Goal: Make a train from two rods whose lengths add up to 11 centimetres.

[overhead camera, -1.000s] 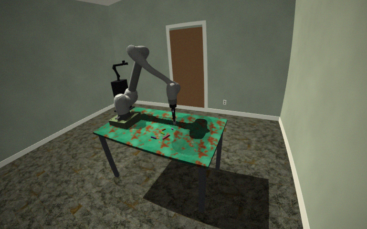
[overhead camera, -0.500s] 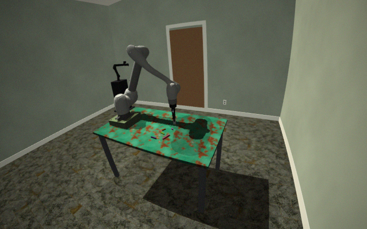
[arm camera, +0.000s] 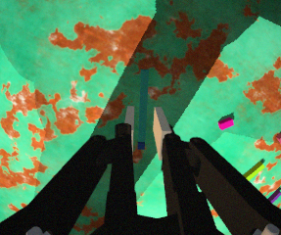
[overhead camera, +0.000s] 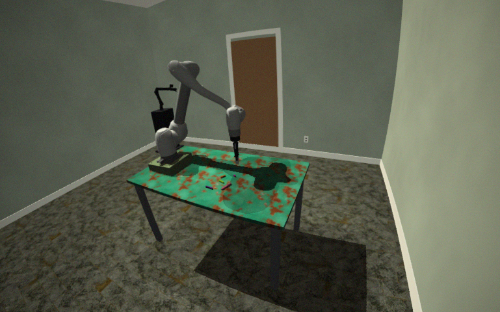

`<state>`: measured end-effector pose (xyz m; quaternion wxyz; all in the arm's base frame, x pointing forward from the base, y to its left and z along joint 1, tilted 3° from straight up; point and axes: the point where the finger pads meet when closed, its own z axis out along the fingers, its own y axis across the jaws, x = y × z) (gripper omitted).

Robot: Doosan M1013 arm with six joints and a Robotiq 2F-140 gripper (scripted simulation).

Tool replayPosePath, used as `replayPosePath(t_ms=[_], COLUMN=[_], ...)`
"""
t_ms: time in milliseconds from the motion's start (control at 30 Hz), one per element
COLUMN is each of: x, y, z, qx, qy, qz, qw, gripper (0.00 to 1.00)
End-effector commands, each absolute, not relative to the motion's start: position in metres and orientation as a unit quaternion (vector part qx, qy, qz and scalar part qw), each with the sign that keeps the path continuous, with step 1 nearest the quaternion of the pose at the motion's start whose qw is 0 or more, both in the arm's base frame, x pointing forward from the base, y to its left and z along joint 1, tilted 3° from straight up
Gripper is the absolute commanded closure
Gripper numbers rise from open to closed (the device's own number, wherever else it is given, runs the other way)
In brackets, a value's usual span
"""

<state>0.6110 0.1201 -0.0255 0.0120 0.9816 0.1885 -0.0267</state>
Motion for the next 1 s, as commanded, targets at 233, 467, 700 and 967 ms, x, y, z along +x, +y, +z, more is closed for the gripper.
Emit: replayPosePath(t_ms=[233,467,700,967], x=[0.613,0.613,0.613,0.613], y=[0.121,0.122,0.122,0.122], z=[0.015,0.018,0.018,0.018], qx=[0.982,0.982,0.982,0.982], qy=[0.189,0.189,0.189,0.189], qz=[-0.027,-0.027,-0.027,-0.027], qw=[0.012,0.012,0.012,0.012], gripper=[0.85,0.00,0.00,0.00])
